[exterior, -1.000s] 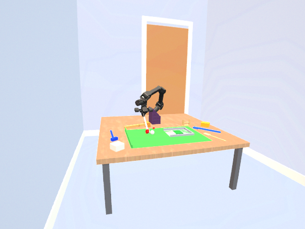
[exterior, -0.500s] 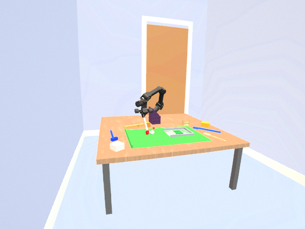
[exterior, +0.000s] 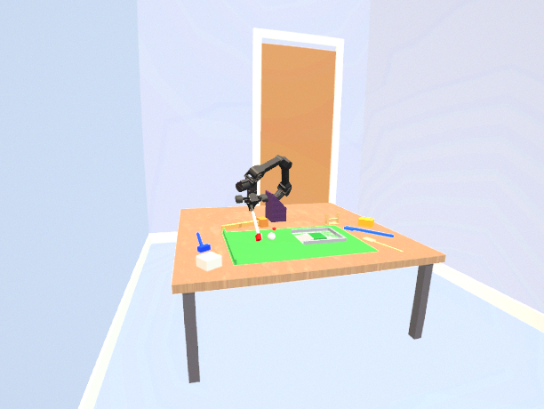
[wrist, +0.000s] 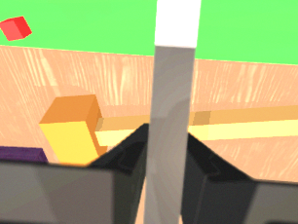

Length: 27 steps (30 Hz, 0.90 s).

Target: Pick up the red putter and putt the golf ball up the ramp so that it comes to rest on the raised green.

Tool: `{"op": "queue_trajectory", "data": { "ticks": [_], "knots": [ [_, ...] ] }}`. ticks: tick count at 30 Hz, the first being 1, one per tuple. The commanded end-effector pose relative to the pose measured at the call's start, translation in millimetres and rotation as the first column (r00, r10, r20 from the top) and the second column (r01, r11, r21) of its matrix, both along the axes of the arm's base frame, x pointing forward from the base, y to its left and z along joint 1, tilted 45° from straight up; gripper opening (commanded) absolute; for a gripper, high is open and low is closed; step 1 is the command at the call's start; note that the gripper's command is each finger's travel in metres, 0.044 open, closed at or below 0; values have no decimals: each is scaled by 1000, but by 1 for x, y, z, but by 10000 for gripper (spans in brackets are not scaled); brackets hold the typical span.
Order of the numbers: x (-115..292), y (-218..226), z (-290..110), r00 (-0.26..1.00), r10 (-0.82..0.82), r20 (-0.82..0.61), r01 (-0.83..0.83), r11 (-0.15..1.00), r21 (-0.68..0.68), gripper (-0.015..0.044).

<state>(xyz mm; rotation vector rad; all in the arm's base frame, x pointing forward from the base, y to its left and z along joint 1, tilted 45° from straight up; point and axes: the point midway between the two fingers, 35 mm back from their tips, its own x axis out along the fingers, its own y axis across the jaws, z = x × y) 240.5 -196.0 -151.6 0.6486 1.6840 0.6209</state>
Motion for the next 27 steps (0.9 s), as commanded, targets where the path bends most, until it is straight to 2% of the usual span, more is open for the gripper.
{"op": "queue_trajectory", "data": {
  "ticks": [1,6,15,20,27],
  "knots": [
    [1,-4,-1,1000,1,1,-1,1000,-9,0],
    [3,6,7,1000,0,0,0,1000,-1,0],
    [14,94,93,1000,1,-1,-1,1000,1,0],
    [13,91,99,1000,1,-1,-1,1000,0,0],
    [11,64,126,1000,1,-2,-1,1000,-1,0]
  ]
}}
